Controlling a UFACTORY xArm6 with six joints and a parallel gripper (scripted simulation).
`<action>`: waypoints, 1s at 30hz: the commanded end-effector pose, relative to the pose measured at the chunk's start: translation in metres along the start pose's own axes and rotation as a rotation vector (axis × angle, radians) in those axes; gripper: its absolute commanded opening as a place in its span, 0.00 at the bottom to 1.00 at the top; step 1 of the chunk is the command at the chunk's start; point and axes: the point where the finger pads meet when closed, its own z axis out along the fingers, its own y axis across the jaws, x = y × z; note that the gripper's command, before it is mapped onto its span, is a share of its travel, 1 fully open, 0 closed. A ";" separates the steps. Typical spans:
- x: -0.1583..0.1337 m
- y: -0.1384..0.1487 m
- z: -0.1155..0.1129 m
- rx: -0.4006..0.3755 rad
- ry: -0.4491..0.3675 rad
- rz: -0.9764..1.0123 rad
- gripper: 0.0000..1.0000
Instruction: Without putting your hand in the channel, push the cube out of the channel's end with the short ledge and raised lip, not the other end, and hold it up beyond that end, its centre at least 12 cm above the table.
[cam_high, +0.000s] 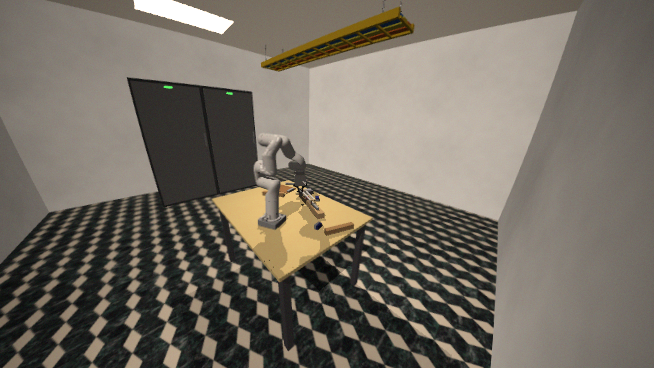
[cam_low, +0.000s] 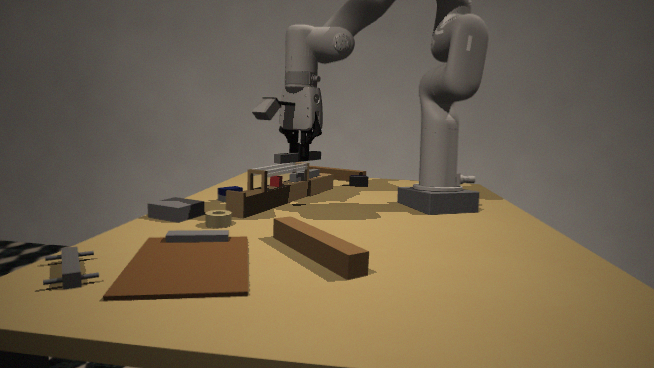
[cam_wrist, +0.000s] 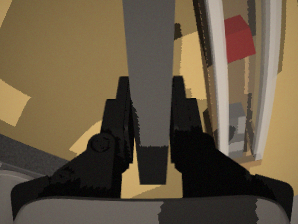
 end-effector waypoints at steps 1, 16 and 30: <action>-0.051 0.046 0.000 0.015 0.023 -0.089 0.00; -0.210 0.103 0.003 0.004 0.015 -0.218 0.00; -0.304 0.134 0.037 0.003 0.015 -0.221 0.00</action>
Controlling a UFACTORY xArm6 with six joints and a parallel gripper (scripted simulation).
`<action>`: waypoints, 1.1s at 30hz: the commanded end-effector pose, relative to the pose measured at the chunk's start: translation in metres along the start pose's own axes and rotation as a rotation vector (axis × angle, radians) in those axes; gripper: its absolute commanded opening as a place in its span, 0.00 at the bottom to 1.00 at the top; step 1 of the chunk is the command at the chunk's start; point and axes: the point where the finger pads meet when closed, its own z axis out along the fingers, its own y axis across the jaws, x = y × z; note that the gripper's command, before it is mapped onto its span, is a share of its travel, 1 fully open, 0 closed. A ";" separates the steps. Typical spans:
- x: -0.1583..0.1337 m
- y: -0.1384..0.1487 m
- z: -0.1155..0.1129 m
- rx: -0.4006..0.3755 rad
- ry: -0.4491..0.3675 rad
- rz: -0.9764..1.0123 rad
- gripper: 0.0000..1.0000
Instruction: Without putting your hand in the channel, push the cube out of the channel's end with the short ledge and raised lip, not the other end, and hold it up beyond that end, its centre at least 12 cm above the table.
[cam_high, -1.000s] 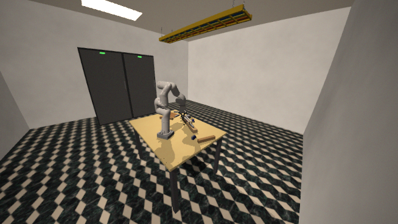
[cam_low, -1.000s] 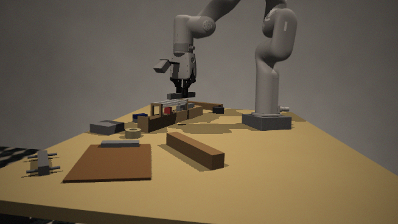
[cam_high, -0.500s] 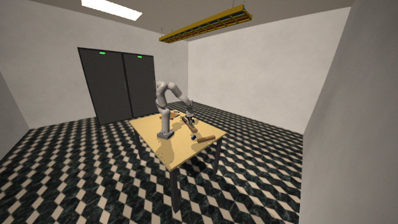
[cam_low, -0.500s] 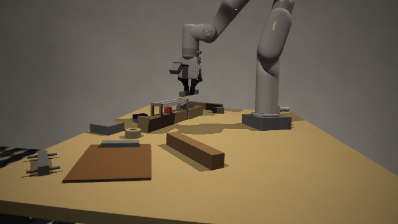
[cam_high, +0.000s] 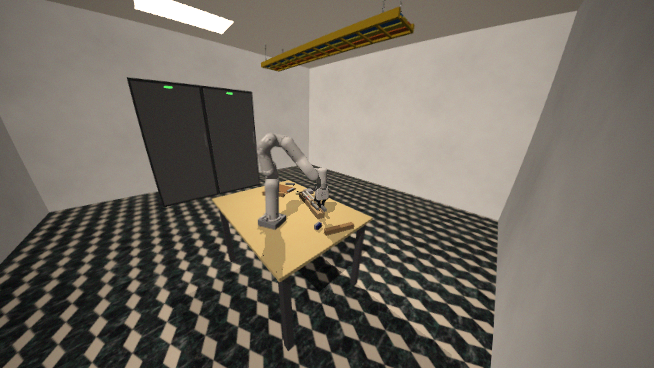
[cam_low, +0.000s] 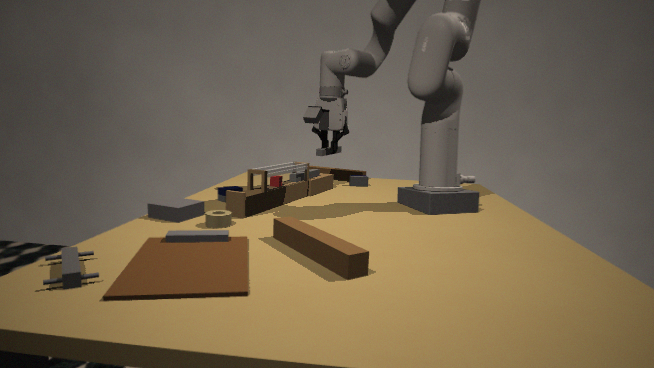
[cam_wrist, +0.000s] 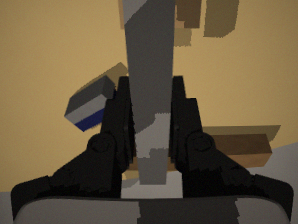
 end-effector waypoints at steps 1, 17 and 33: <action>-0.010 0.007 0.030 0.003 0.020 -0.010 0.00; -0.010 0.007 0.050 0.003 0.020 -0.010 0.00; -0.010 0.007 0.059 0.003 0.020 -0.010 0.00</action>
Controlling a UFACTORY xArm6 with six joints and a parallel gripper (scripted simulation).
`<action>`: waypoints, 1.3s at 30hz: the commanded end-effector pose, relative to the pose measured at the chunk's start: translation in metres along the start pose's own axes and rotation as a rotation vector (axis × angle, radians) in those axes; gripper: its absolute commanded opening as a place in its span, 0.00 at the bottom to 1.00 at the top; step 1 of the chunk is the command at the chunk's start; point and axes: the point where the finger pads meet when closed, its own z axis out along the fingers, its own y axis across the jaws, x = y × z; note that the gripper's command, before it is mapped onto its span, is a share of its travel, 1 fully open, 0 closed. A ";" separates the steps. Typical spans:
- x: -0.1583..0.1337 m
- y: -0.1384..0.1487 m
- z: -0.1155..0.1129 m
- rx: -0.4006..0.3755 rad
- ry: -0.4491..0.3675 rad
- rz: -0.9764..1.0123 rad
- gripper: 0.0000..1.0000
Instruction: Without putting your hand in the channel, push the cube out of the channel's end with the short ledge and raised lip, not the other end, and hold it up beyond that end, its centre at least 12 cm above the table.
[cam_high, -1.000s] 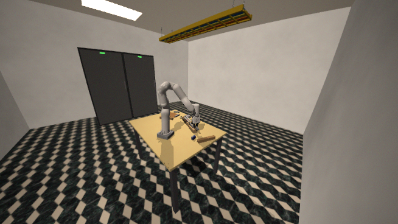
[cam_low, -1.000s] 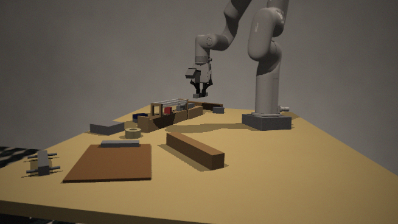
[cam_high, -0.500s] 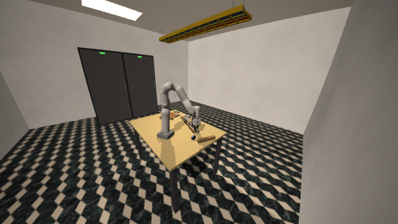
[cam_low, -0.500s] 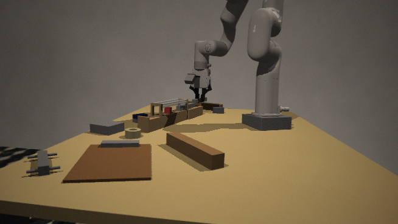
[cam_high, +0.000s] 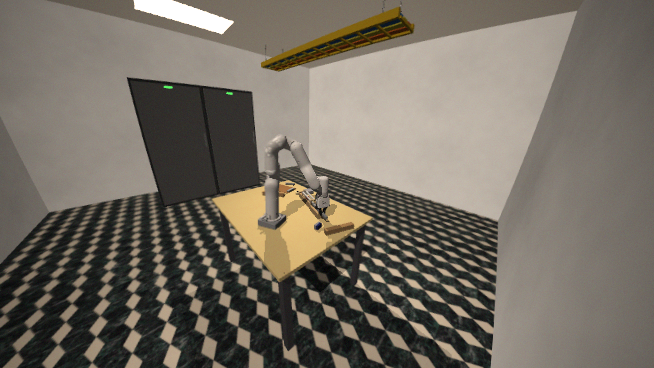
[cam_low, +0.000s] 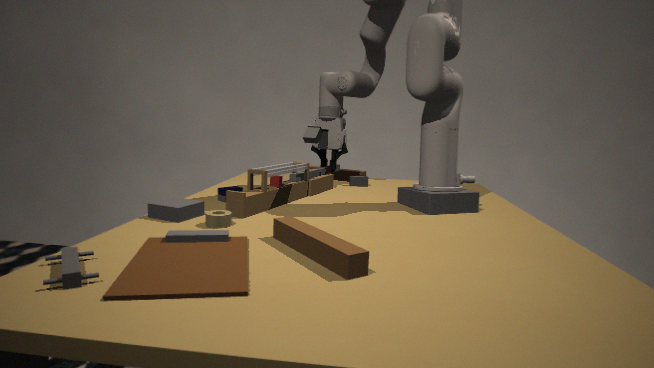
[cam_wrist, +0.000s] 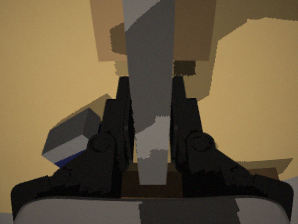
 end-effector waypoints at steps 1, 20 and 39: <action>0.000 0.001 -0.001 -0.003 -0.001 0.000 0.00; 0.004 0.001 -0.001 -0.003 -0.001 0.000 0.00; 0.033 0.002 -0.001 -0.003 -0.001 0.000 0.00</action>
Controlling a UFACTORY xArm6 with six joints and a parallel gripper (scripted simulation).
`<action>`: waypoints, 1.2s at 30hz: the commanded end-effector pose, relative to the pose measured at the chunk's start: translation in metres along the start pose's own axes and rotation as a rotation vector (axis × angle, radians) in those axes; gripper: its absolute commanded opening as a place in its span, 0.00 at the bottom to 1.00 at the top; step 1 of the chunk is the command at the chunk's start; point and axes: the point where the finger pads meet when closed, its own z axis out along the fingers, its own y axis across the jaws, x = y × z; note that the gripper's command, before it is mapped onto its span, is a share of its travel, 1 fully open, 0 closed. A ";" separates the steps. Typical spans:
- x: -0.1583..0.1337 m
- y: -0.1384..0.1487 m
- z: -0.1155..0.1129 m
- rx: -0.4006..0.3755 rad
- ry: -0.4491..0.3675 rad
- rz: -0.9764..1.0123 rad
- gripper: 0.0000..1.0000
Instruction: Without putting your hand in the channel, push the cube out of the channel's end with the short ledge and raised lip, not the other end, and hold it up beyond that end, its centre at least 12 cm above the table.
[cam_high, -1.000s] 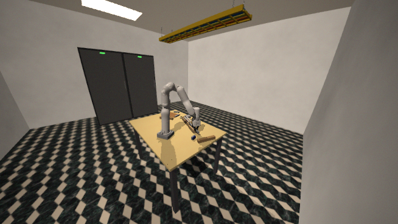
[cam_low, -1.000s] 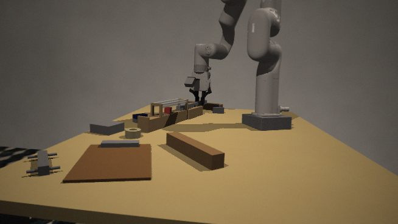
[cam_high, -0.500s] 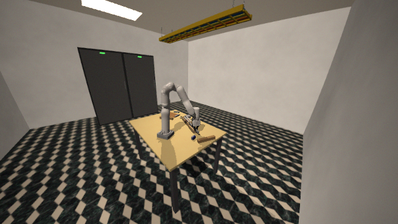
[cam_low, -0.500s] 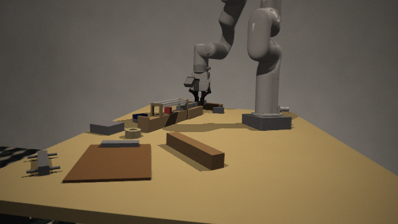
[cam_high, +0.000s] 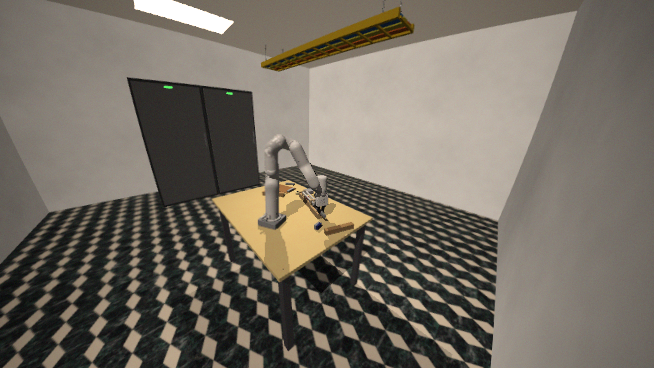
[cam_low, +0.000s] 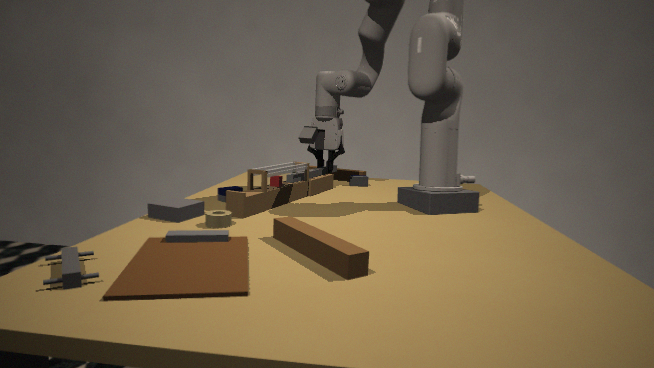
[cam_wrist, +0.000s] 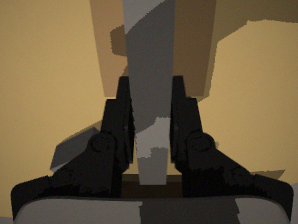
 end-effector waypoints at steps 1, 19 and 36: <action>0.010 0.002 -0.001 -0.004 -0.001 0.000 0.00; 0.056 0.002 -0.001 -0.004 -0.001 0.000 0.00; 0.098 0.003 -0.001 -0.004 -0.001 0.000 0.00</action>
